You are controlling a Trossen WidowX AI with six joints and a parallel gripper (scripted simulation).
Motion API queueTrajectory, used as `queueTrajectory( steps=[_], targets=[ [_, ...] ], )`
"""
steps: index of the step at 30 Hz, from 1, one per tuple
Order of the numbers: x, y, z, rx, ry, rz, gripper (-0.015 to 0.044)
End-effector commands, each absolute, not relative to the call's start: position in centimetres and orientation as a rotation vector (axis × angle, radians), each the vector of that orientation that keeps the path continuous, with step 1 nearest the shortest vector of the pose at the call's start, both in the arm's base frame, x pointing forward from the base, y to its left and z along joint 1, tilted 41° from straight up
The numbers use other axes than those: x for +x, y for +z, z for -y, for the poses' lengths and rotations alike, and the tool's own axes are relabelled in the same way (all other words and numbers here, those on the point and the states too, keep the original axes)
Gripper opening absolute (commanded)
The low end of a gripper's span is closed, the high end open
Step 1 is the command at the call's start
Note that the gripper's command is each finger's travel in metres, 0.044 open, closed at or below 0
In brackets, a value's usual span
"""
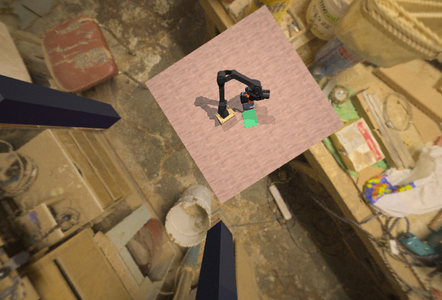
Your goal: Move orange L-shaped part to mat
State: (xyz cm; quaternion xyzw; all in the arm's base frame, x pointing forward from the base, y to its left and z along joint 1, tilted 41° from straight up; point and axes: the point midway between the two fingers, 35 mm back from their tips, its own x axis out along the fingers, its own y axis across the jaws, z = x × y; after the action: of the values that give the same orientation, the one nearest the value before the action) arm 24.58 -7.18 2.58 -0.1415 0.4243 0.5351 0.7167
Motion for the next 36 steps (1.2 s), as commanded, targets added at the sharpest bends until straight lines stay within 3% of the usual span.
queueTrajectory(
  steps=[1, 9, 14, 24, 27, 36],
  targets=[
    [24.56, 1.99, 6.58, -0.305, 1.184, -0.939, 0.0280],
    [24.56, 1.35, 5.98, -0.304, 1.185, -0.938, 0.0280],
    [24.58, 1.61, 6.25, -0.312, 1.186, -0.939, 0.0149],
    [24.58, 1.61, 6.25, -0.312, 1.186, -0.939, 0.0082],
    [24.58, 1.61, 6.25, -0.312, 1.186, -0.939, 0.0003],
    [24.56, 1.89, 6.50, -0.311, 1.186, -0.939, 0.0000]
  ],
)
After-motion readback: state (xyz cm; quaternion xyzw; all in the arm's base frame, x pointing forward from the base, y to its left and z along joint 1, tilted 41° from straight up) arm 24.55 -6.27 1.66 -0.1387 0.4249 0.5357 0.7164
